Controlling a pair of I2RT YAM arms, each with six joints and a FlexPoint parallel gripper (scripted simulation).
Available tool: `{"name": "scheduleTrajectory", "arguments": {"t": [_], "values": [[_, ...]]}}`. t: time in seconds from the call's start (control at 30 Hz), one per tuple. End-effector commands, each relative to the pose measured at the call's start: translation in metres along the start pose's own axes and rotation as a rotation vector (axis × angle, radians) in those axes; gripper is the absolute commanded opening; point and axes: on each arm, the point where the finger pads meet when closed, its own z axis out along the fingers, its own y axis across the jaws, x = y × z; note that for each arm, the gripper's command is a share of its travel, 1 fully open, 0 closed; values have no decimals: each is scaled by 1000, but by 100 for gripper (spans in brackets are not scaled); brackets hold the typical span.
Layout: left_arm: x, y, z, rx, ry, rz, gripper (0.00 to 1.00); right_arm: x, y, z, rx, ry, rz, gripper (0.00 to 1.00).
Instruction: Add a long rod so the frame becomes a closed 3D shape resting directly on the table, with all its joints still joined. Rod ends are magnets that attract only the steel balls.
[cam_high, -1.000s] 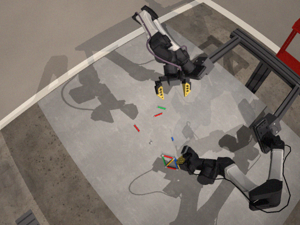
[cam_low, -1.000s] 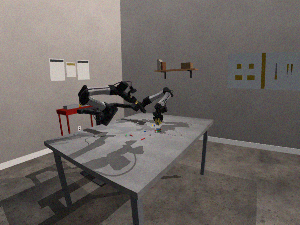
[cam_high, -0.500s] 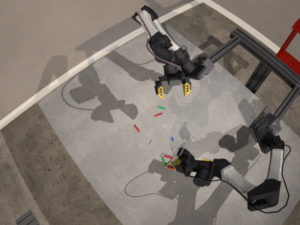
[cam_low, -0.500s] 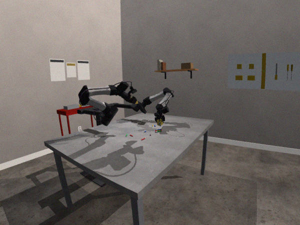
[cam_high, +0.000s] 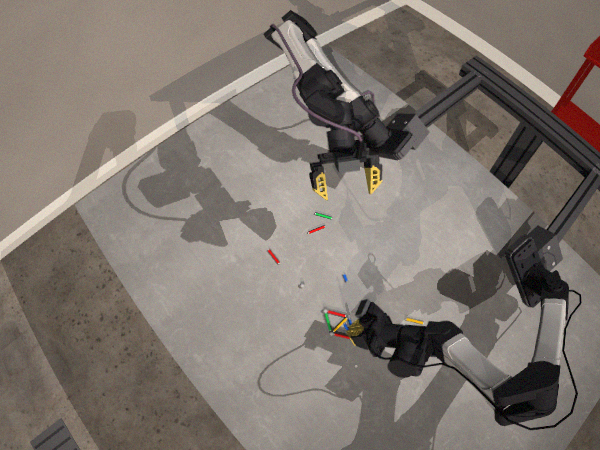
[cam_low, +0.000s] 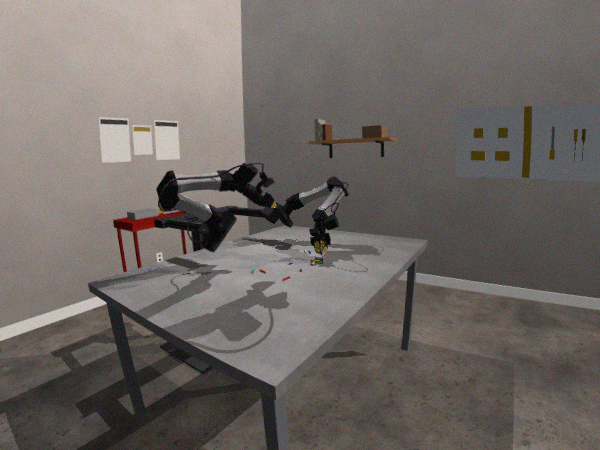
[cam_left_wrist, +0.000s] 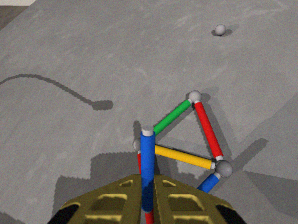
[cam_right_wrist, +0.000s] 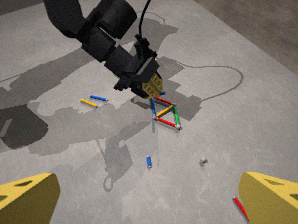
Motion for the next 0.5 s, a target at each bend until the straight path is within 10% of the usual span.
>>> {"name": "scheduleTrajectory", "arguments": {"t": [0.0,0.47], "values": [[10,-5,3,7,-10,12,0,-7,-2,3,1,-29,7,100],[24,-7,3,15,-10,11,0,0,-5,14,5,-19,9,100]]}}
